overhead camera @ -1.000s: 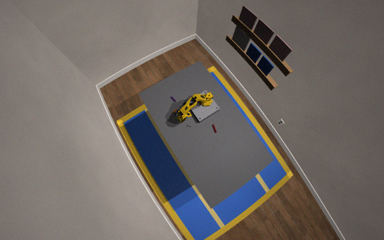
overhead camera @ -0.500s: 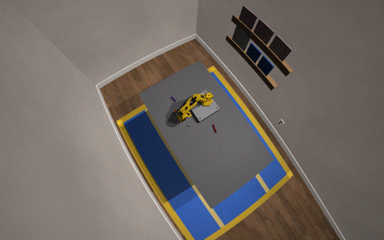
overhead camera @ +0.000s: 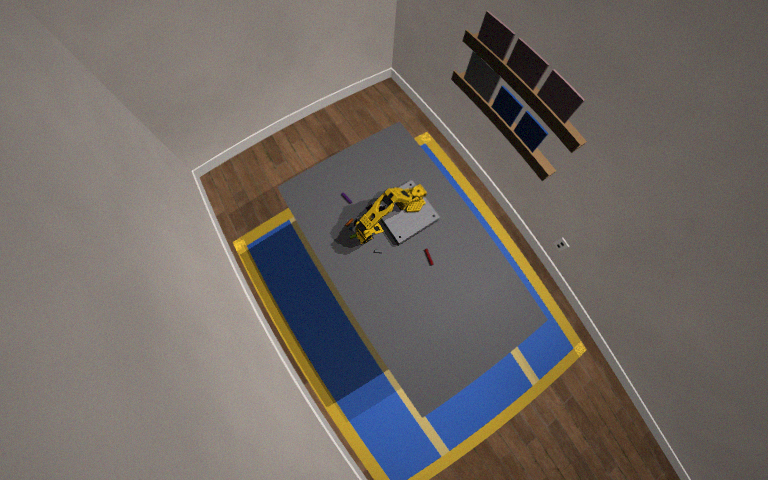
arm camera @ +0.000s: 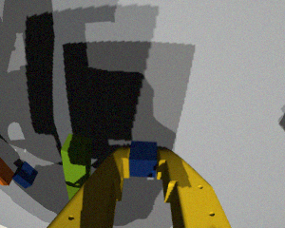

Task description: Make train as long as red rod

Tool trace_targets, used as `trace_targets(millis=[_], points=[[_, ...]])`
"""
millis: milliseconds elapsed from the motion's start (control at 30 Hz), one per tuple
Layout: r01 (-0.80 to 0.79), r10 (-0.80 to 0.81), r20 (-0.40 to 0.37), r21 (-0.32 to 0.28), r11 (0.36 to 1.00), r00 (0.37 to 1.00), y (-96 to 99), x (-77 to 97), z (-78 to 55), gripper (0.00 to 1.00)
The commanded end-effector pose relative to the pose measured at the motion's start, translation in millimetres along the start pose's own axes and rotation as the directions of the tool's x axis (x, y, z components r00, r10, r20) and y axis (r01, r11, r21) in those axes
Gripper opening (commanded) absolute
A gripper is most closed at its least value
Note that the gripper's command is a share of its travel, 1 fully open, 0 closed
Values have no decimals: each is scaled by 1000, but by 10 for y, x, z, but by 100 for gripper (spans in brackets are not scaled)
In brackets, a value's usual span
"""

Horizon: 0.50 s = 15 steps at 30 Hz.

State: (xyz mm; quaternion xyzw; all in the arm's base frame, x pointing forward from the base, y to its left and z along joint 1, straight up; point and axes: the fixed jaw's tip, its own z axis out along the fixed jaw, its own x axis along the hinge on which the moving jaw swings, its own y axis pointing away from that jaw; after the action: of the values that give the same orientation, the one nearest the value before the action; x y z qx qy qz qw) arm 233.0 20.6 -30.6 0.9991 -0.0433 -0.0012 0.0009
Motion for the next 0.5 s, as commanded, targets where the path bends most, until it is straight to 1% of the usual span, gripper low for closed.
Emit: trace_targets(millis=[0, 333, 467], points=[[3, -3, 17, -2, 1000, 1000, 22, -32, 41, 0], [3, -3, 17, -2, 1000, 1000, 22, -32, 40, 0], [3, -3, 17, -2, 1000, 1000, 19, -30, 20, 0]])
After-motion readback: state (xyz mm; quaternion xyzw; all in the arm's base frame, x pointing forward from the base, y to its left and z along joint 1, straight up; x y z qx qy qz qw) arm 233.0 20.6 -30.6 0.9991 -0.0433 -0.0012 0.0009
